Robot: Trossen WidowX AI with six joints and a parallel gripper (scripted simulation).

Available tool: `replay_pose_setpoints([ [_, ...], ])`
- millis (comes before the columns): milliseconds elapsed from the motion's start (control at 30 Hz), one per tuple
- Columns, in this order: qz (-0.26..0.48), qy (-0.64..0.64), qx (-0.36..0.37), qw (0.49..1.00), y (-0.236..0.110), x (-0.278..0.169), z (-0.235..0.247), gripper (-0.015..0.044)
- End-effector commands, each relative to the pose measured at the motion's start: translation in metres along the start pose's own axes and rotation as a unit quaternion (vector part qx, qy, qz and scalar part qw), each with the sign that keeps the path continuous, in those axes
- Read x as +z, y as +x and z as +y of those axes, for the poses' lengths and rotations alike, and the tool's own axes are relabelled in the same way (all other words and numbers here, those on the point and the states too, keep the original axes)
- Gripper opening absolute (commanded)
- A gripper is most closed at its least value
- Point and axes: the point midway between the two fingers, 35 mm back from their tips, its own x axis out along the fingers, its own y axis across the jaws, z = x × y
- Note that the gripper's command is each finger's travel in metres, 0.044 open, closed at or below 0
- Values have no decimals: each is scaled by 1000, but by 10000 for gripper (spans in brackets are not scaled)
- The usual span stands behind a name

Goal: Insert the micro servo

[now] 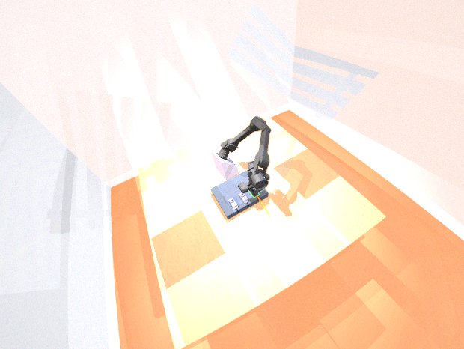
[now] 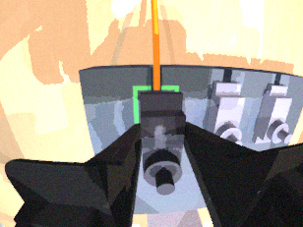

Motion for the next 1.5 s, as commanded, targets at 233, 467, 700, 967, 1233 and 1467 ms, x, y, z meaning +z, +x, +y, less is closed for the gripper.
replay_pose_setpoints([
  [233,0,3,2,1000,11,0,0,0],
  [467,0,3,3,1000,18,0,0,0],
  [700,0,3,3,1000,25,0,0,0],
  [967,0,3,3,1000,33,0,0,0],
  [1233,0,3,3,1000,41,0,1,0],
  [1467,0,3,3,1000,38,0,0,157],
])
